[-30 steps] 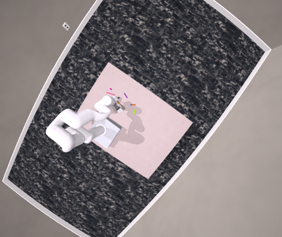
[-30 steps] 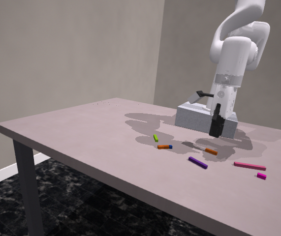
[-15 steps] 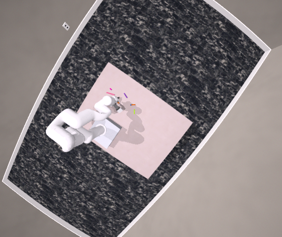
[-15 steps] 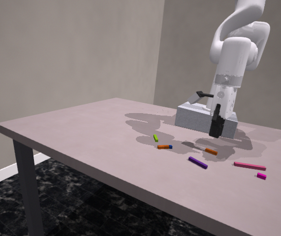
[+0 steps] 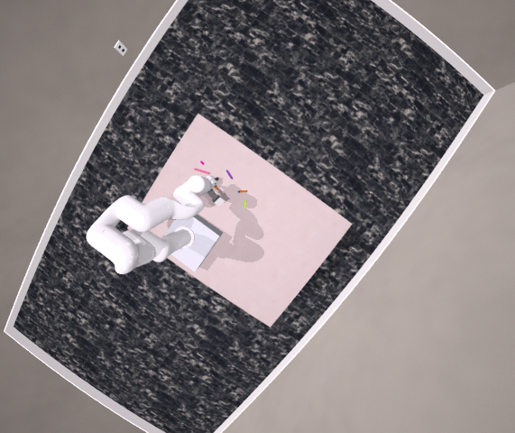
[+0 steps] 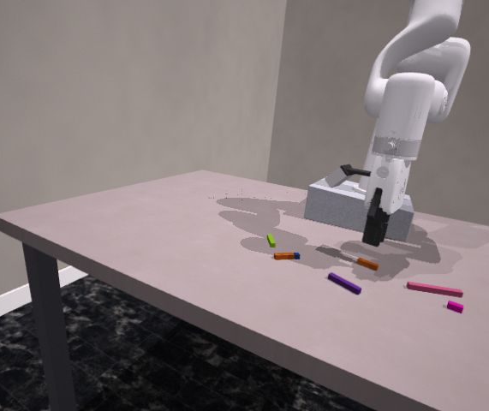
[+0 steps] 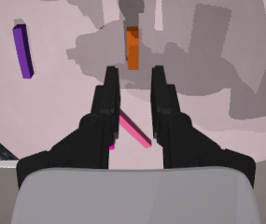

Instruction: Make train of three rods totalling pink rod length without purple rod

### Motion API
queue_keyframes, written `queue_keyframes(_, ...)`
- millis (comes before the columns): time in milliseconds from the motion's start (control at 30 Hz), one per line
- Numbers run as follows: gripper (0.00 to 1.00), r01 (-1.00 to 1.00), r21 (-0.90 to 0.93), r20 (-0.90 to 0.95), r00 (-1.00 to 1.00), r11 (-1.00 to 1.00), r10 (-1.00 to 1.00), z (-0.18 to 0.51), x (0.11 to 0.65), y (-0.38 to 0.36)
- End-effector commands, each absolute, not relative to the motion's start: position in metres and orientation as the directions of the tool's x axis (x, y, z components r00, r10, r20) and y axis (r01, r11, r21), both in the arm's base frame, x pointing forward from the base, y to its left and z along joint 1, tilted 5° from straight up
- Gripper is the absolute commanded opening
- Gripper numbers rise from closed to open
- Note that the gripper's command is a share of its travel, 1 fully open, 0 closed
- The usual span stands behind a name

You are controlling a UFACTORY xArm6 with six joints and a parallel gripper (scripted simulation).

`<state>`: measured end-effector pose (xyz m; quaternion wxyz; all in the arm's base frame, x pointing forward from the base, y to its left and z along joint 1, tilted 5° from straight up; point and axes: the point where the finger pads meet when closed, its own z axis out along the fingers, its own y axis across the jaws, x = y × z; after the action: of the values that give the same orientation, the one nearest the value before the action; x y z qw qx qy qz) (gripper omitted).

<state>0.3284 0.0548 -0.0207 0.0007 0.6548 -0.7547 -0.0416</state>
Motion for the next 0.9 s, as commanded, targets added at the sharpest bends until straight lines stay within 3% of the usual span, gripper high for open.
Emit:
queue_keyframes(0, 0.24, -0.988, 0.060, -0.055, -0.142, 0.139, -0.988, -0.026, 0.330, 0.055)
queue_keyframes(867, 0.24, -0.988, 0.060, -0.055, -0.142, 0.139, -0.988, -0.056, 0.328, 0.057)
